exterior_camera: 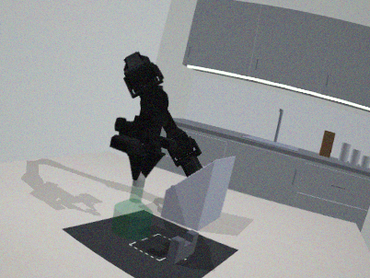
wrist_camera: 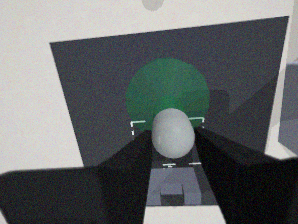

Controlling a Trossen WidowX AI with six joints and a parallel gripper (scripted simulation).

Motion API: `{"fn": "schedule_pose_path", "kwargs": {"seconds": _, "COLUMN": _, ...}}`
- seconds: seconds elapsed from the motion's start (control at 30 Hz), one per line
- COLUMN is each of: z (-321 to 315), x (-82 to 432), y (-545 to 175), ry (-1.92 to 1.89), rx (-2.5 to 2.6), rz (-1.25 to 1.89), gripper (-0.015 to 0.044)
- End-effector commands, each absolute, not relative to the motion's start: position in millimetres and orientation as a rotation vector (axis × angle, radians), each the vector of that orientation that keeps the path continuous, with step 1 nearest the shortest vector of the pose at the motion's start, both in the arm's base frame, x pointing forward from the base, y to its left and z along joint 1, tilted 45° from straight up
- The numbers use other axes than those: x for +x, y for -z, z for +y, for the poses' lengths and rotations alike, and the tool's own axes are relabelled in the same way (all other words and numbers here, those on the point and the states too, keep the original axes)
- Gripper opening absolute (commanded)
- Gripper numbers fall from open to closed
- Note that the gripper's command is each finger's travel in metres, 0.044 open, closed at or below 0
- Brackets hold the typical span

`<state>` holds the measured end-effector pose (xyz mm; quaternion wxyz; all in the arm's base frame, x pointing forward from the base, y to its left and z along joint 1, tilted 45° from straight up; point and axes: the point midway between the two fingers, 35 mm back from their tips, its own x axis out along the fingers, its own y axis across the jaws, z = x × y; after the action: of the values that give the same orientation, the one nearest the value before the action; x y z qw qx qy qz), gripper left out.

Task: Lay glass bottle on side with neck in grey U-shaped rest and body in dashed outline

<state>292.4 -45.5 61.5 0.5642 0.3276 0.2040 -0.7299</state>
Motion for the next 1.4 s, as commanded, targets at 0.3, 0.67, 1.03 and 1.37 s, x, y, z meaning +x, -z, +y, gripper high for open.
{"fn": "schedule_pose_path", "kwargs": {"seconds": 0.3, "z": -43, "x": 293, "y": -60, "ry": 1.717, "rx": 0.771, "rz": 0.48, "gripper": 0.0119}}
{"fn": "schedule_pose_path", "kwargs": {"seconds": 0.67, "z": -33, "x": 297, "y": -54, "ry": 1.723, "rx": 0.757, "rz": 0.474, "gripper": 0.0119}}
{"fn": "schedule_pose_path", "kwargs": {"seconds": 1.03, "z": -27, "x": 299, "y": -50, "ry": 1.73, "rx": 0.732, "rz": 0.46, "gripper": 0.0119}}
{"fn": "schedule_pose_path", "kwargs": {"seconds": 1.37, "z": -22, "x": 301, "y": -45, "ry": 1.736, "rx": 0.71, "rz": 0.448, "gripper": 0.0119}}
